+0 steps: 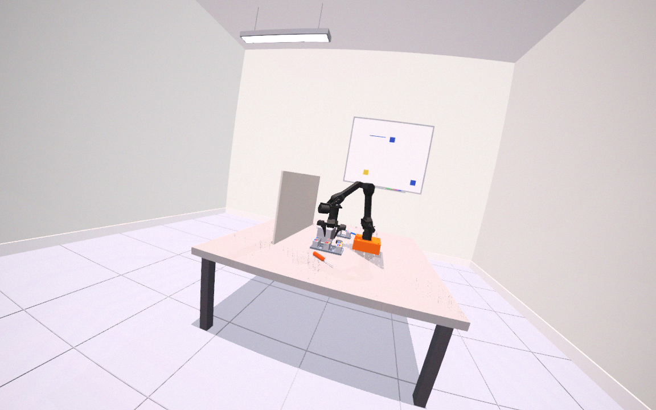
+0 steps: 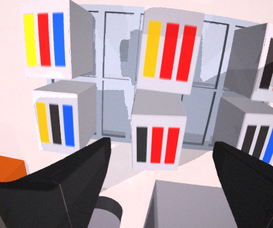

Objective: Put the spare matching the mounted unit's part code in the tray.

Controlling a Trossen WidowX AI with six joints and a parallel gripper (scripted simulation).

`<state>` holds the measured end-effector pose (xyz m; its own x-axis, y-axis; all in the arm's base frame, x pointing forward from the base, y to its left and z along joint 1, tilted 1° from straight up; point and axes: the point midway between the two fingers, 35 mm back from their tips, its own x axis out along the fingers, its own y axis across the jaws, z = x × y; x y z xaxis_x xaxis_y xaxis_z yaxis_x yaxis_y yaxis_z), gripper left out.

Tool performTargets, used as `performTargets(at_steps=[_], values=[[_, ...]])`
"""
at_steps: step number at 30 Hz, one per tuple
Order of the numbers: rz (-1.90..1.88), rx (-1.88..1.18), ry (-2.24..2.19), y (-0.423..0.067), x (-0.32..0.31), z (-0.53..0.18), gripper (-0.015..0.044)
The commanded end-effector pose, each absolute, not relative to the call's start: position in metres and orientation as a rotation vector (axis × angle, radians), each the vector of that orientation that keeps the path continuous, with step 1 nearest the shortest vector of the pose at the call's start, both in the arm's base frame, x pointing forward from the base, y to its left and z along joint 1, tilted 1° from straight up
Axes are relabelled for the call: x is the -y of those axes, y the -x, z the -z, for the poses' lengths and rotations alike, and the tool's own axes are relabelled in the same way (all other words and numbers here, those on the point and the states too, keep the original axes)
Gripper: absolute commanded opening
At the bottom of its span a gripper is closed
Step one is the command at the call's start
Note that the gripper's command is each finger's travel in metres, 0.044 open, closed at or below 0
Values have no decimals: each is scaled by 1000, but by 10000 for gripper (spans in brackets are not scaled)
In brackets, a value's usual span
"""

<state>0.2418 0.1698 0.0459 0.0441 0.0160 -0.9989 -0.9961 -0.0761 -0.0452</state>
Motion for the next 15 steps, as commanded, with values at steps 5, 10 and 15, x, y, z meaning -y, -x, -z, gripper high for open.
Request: performTargets(at_steps=[5,10,15], values=[[-1242,-1134,1284,-242,-168,-29,300],[-1242,-1134,1284,-242,-168,-21,300],[-1242,-1134,1284,-243,-167,-13,300]])
